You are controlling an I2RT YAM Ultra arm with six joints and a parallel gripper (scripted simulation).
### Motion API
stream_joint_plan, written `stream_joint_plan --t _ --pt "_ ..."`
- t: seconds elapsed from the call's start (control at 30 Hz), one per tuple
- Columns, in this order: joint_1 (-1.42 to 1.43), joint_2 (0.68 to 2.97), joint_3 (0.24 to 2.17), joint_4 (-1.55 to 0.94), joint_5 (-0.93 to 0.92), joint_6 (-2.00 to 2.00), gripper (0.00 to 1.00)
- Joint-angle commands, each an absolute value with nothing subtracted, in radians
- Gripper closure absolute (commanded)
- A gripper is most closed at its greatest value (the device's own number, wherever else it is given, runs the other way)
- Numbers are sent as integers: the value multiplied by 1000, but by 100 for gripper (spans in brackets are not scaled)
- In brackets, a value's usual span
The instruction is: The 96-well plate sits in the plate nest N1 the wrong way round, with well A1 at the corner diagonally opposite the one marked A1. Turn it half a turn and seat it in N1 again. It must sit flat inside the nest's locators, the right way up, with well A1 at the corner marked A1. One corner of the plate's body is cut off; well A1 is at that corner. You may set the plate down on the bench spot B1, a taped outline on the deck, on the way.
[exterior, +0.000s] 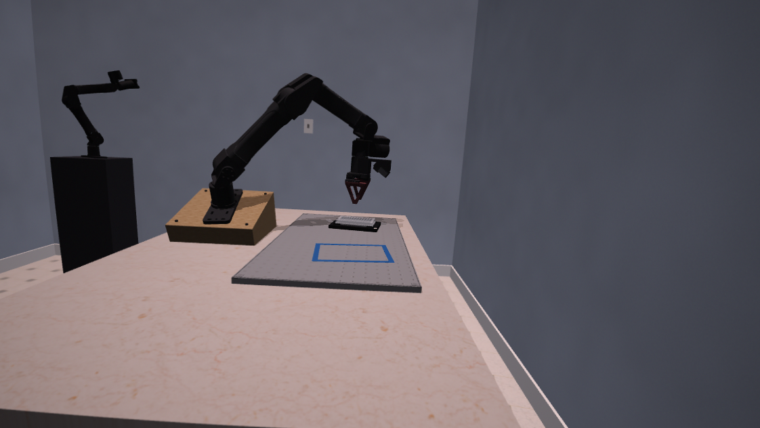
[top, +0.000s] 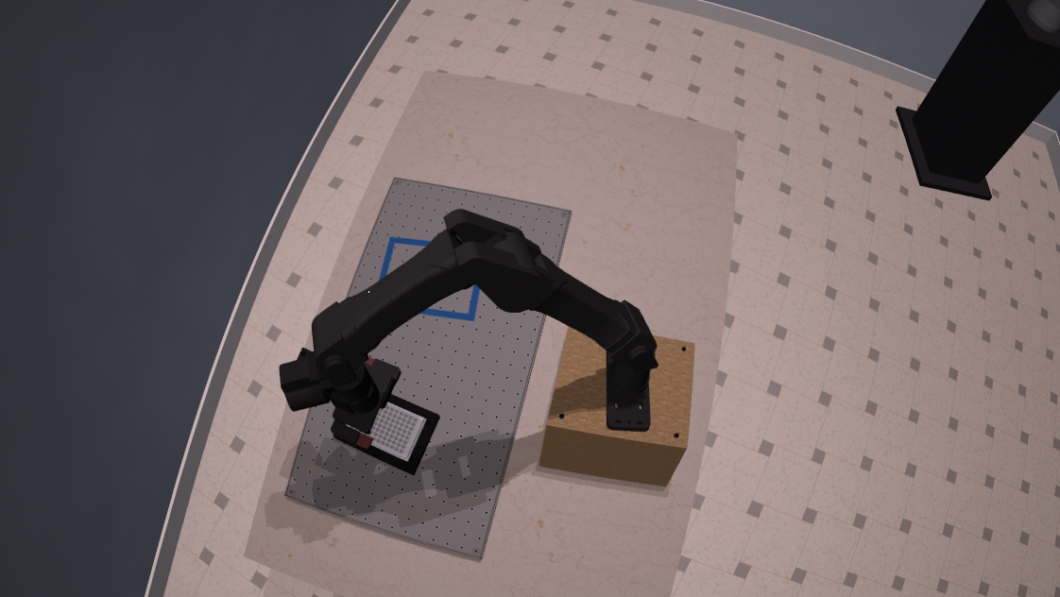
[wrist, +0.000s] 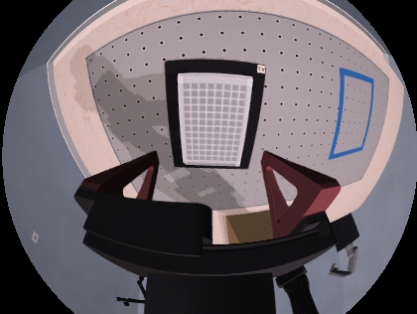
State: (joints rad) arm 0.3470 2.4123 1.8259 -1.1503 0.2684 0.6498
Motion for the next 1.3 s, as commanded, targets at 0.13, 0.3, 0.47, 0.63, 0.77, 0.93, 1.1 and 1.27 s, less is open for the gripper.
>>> stream_joint_plan --t 0.13,0.3,0.47,0.63,0.77,0.93,1.1,1.27 --pt "347 2364 1829 -1143 296 690 0" --pt "367 2365 1828 -1145 295 689 0" --pt "367 2365 1828 -1145 295 689 0" --pt "367 2365 1828 -1145 295 689 0" --pt "367 2365 1828 -1145 295 689 0" --pt "367 2365 1828 -1145 295 689 0" --pt "367 2365 1828 -1145 295 689 0" --pt "367 2365 1828 -1145 295 689 0"
